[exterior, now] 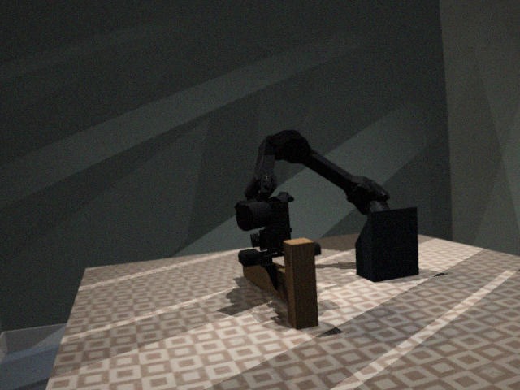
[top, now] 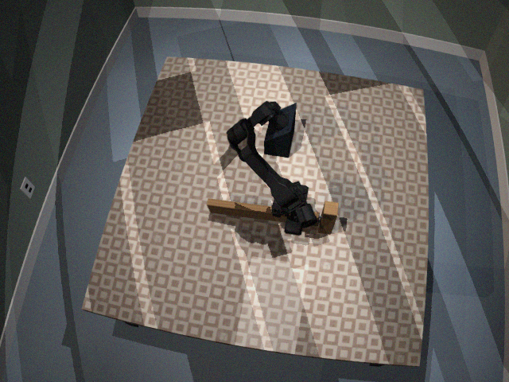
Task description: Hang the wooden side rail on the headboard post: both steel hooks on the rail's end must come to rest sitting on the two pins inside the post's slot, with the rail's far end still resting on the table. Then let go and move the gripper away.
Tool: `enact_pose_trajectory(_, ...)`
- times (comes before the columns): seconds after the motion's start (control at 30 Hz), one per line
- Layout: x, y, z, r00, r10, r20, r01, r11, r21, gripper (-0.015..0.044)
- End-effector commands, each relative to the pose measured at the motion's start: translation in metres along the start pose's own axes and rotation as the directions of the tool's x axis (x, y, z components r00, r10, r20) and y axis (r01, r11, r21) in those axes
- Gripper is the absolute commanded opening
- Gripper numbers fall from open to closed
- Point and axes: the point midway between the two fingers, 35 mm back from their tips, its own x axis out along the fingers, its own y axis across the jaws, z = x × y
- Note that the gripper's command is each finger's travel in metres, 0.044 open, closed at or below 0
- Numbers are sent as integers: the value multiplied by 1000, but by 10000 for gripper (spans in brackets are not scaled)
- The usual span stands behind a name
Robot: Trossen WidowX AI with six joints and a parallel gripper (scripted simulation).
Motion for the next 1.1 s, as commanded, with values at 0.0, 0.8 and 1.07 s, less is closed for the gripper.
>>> enact_pose_trajectory(0.0, -5, 2, -4, 1000, 13, -7, -13, 1000, 0, 0)
enact_pose_trajectory(0.8, -6, 3, -7, 1000, 13, -7, -13, 1000, 0, 0)
enact_pose_trajectory(1.07, -5, 2, -8, 1000, 13, -7, -13, 1000, 0, 0)
